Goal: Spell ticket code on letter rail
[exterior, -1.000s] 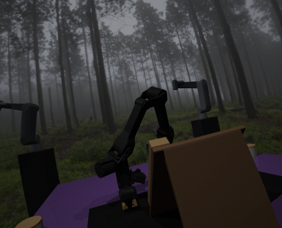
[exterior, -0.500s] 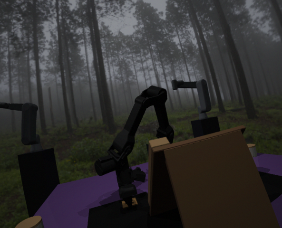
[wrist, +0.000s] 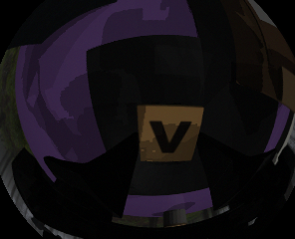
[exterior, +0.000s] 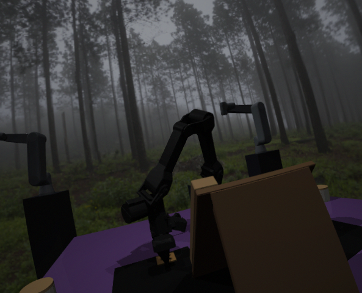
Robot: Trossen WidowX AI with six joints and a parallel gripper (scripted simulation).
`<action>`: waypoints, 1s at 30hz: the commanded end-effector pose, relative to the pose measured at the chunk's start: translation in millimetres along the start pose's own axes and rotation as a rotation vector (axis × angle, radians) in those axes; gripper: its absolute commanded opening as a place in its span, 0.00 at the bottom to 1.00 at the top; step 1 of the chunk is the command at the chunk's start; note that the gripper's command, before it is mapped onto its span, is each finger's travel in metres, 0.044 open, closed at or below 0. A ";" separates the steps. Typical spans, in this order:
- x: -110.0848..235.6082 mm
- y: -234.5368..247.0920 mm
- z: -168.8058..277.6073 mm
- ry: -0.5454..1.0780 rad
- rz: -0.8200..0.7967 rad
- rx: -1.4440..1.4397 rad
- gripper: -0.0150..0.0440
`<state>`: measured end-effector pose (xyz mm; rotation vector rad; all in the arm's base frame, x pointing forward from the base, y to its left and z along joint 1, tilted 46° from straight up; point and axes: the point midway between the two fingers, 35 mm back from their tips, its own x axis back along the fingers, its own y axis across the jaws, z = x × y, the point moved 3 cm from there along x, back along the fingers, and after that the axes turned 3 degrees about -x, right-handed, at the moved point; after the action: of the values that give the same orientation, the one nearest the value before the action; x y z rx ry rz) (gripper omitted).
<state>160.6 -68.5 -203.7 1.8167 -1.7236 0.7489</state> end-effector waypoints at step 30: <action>38.4 -31.4 -1.0 0.127 0.045 -0.136 0.25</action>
<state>184.7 -88.0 -183.6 1.6690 -1.7015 0.7319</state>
